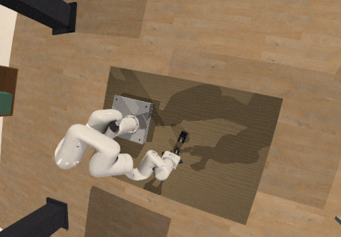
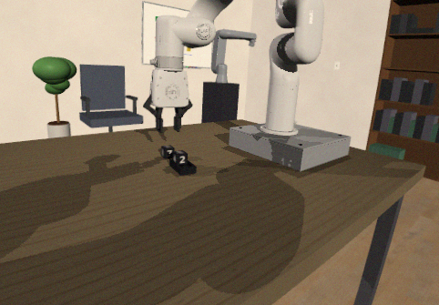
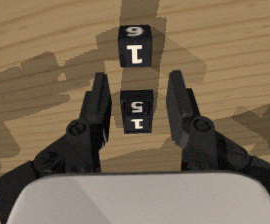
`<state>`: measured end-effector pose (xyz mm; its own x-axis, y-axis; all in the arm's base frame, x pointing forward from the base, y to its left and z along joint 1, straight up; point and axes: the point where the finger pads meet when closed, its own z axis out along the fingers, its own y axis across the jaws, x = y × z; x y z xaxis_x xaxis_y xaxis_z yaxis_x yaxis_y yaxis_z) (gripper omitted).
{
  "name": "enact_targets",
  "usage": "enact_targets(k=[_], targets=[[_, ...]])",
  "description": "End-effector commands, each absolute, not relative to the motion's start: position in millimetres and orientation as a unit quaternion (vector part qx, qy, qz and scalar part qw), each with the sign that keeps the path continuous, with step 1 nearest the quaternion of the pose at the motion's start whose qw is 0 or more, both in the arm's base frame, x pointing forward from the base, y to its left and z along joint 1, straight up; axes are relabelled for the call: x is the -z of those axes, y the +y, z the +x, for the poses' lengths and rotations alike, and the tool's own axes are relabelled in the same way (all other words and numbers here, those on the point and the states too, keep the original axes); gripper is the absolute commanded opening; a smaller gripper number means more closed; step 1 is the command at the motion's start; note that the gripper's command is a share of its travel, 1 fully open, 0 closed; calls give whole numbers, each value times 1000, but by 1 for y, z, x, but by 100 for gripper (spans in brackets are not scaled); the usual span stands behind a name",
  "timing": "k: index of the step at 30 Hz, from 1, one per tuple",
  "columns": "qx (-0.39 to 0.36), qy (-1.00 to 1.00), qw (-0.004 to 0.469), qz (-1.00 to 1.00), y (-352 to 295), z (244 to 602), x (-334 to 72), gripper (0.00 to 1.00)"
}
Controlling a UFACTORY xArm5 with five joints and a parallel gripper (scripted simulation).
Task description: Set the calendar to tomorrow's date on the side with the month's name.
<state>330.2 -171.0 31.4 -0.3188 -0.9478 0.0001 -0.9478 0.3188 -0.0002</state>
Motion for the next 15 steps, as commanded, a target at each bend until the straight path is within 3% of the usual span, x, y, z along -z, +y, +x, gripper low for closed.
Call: enact_targets(k=[1,15], targets=[[1,812,1,-584,-172,331,-25,47],[1,812,1,-584,-171,332,-6,47]])
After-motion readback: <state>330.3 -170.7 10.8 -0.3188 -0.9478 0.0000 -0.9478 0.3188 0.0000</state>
